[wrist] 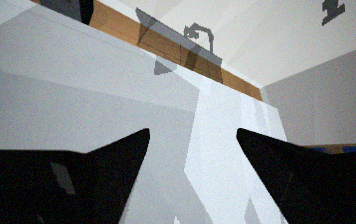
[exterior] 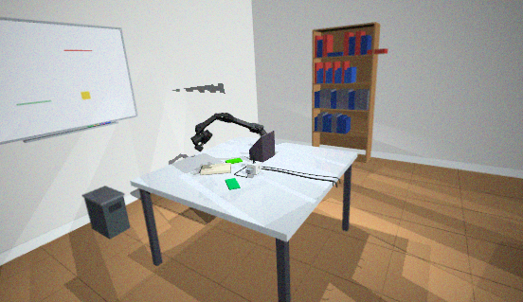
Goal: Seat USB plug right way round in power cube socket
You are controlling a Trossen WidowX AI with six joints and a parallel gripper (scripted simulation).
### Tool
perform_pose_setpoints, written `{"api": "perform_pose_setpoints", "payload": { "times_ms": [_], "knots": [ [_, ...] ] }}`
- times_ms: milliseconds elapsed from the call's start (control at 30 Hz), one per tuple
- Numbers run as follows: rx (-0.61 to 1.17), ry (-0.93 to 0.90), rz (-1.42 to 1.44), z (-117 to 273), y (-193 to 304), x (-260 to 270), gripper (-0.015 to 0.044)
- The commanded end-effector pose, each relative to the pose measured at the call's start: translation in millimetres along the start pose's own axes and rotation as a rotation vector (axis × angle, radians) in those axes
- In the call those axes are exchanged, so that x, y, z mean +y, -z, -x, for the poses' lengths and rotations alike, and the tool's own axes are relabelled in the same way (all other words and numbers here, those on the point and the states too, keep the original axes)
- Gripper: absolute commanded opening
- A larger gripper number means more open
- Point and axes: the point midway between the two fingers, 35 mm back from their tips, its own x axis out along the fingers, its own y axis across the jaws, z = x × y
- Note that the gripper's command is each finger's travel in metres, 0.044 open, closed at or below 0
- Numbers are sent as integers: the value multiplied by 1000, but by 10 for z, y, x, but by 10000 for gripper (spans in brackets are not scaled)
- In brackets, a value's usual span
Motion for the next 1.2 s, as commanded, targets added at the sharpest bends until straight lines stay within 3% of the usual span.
{"api": "perform_pose_setpoints", "payload": {
  "times_ms": [0,267,400,767,933,1167],
  "knots": [
    [8,-6,5,10,29,22,426],
    [191,-225,-12,805,993,606,440],
    [276,-354,-56,1485,1625,766,440],
    [518,-558,-91,2855,3383,307,440],
    [611,-586,-80,3149,4060,-115,440],
    [614,-587,-80,3172,4100,-129,440]
  ]
}}
